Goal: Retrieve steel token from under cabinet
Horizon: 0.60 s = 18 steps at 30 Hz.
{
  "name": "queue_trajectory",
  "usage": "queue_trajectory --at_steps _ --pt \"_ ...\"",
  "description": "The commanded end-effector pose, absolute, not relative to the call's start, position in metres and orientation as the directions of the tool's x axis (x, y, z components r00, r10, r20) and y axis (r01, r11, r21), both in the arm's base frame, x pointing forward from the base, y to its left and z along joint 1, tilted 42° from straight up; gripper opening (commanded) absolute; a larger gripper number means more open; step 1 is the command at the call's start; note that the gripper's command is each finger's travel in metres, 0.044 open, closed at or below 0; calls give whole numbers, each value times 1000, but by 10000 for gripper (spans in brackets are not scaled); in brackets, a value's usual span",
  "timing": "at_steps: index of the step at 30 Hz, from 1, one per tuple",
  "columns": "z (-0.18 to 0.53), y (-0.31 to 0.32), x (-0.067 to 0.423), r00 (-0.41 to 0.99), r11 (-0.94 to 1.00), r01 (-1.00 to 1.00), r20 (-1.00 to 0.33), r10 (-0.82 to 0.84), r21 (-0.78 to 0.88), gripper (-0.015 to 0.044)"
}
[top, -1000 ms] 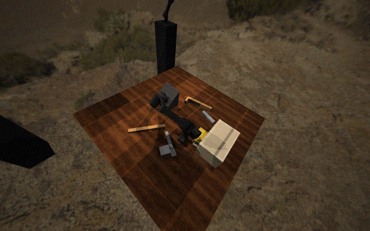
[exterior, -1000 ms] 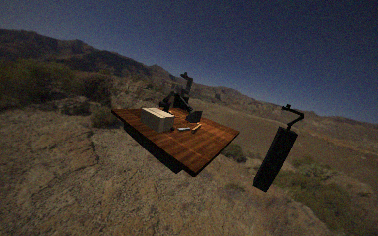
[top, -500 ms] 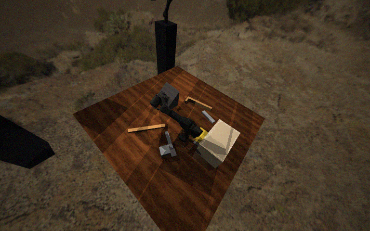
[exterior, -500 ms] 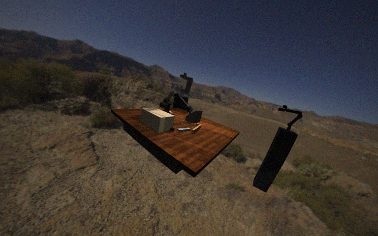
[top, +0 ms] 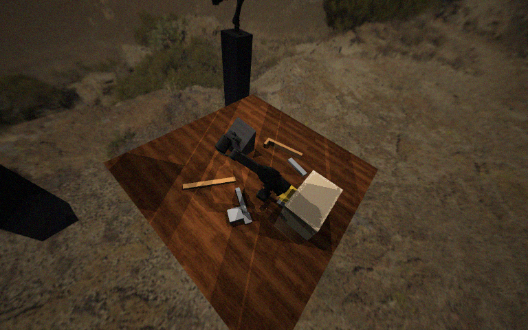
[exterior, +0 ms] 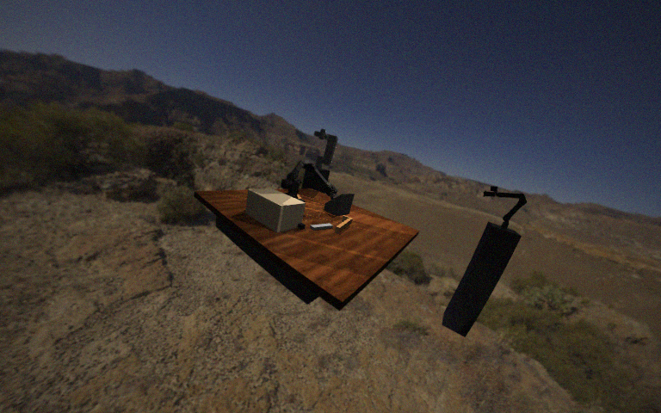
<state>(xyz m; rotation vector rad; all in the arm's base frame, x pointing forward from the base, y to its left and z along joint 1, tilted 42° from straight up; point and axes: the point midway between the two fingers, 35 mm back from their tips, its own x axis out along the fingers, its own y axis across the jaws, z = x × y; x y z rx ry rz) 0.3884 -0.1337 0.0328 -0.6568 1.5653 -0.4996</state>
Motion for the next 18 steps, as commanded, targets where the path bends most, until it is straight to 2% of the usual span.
queue_trajectory --at_steps 1,18 --pt "26 -128 386 -36 744 -125 -747 -664 -656 0" --pt "16 -116 384 -36 745 -125 -747 -664 -655 0"
